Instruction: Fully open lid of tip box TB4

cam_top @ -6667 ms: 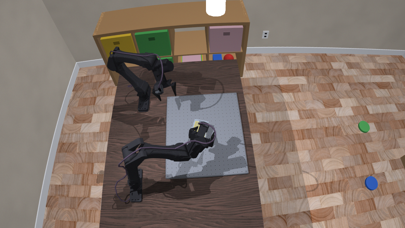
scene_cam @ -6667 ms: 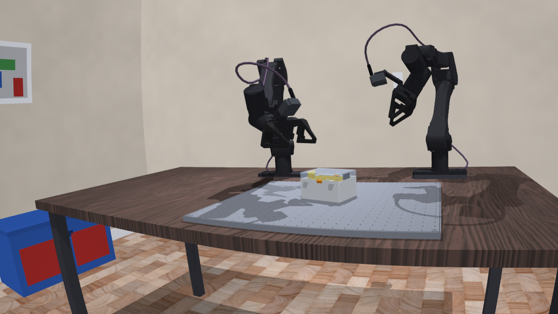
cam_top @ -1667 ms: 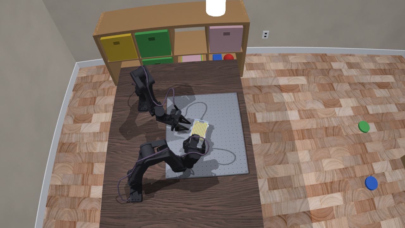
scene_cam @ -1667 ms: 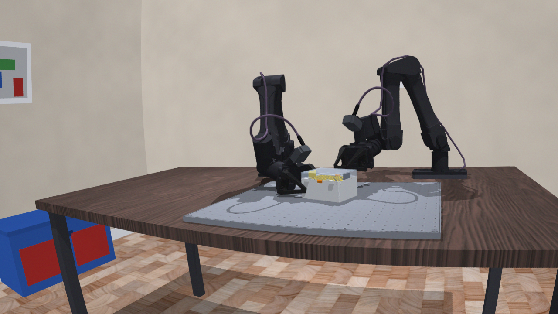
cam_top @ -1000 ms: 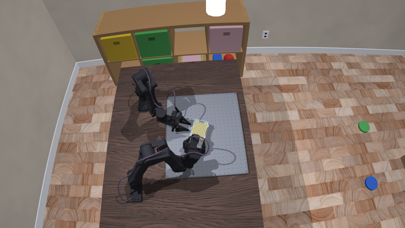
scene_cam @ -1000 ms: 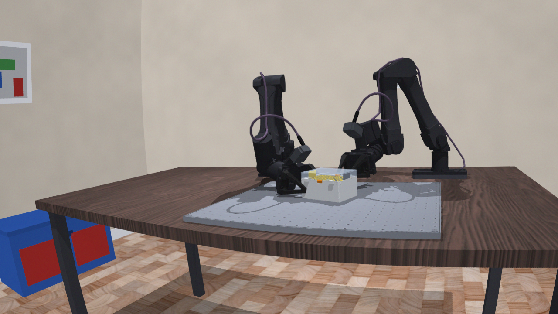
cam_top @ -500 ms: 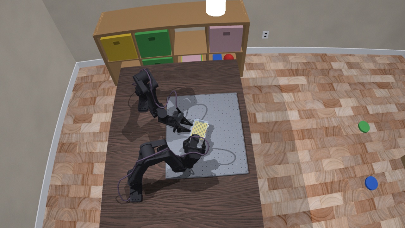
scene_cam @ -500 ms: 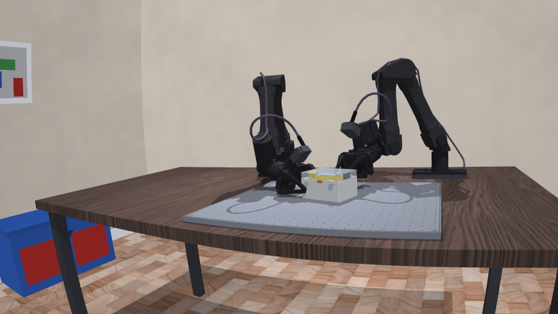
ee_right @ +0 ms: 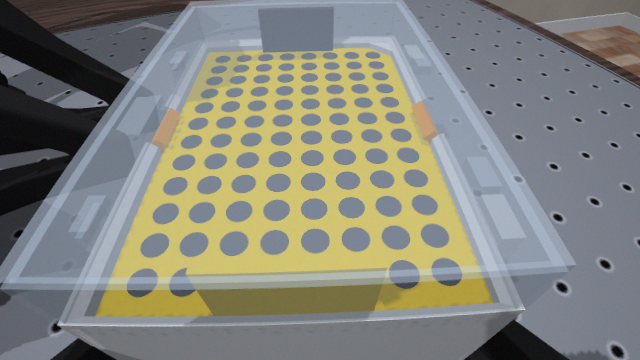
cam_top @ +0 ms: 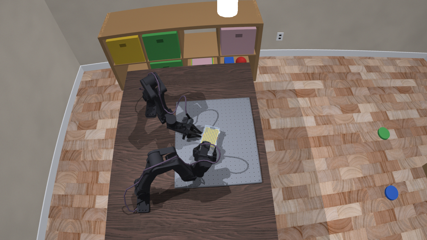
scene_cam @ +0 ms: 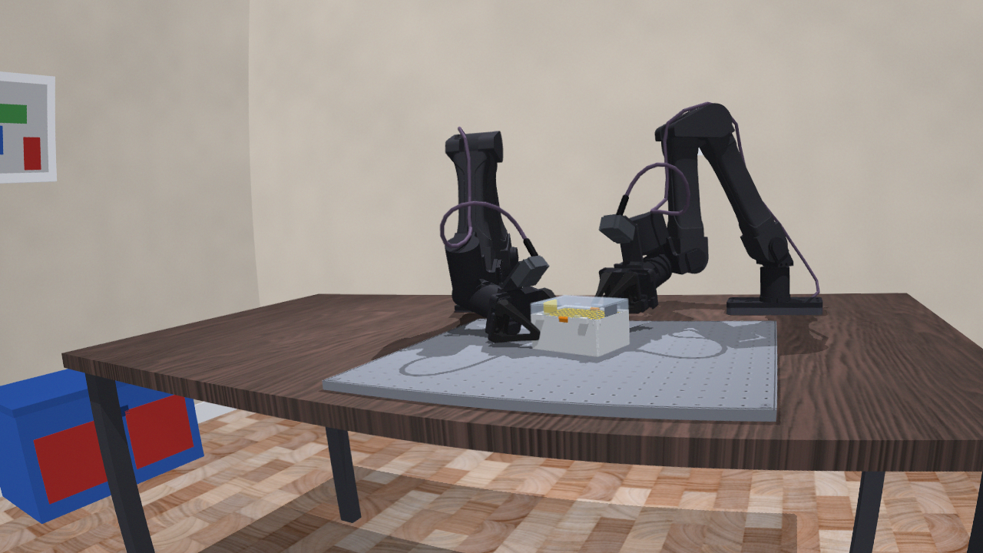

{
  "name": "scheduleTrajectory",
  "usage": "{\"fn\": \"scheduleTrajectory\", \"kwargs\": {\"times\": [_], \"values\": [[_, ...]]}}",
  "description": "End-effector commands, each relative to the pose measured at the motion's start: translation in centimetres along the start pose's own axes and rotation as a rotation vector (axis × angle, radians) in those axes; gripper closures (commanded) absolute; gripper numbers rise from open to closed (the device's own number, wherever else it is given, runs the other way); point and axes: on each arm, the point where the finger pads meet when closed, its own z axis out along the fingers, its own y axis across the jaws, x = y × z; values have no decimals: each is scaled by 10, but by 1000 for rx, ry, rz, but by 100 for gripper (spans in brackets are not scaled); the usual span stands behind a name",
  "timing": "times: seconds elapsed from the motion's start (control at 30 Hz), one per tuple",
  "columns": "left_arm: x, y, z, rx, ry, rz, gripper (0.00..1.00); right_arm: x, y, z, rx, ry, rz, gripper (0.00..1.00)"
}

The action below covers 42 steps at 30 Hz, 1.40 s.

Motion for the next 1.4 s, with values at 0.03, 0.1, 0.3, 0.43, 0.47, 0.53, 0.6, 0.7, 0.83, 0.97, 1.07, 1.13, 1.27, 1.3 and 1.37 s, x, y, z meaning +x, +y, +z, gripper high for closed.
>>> {"fn": "scheduleTrajectory", "kwargs": {"times": [0.03, 0.1, 0.3, 0.43, 0.47, 0.53, 0.6, 0.7, 0.83, 0.97, 1.07, 1.13, 1.27, 1.3, 1.37], "values": [[-5, 2, 3, -20, -16, -9, 83, -10, -2, 0, -2, -21, -25, 17], [-5, 2, 3, -20, -16, -9, 86, -10, -2, 0, -2, -21, -25, 17], [-5, 2, 2, -19, -23, -15, 88, -10, -2, 0, -2, -21, -25, 17], [-27, -2, 3, -13, -81, -59, 88, -10, -2, 0, -2, -21, -25, 17], [-31, -2, 2, -11, -92, -67, 88, -10, -2, 0, -2, -21, -25, 17], [-32, -2, 2, -12, -88, -64, 88, -10, -2, 0, -2, -21, -25, 17], [-26, 0, -1, -9, -45, -32, 88, -10, -2, 0, -2, -21, -25, 17], [-25, 1, -3, -12, -12, -7, 88, -10, -2, 0, -2, -21, -25, 17], [-25, 1, -3, -12, -12, -7, 88, -10, -2, 0, -2, -21, -25, 17], [-25, 1, -3, -12, -12, -7, 88, -10, -2, 0, -2, -21, -25, 17], [-25, 1, -3, -12, -12, -7, 88, -10, -2, 0, -2, -21, -25, 17], [-25, 1, -3, -12, -12, -7, 88, -10, -2, 0, -2, -21, -25, 17], [-29, -1, -1, -10, -17, -18, 88, -10, -2, 0, -2, -21, -25, 17], [-30, 1, -1, -15, -11, -22, 88, -10, -2, 0, -2, -21, -25, 17], [-33, 1, 0, -16, 15, -23, 88, -10, -2, 0, -2, -21, -25, 17]]}}
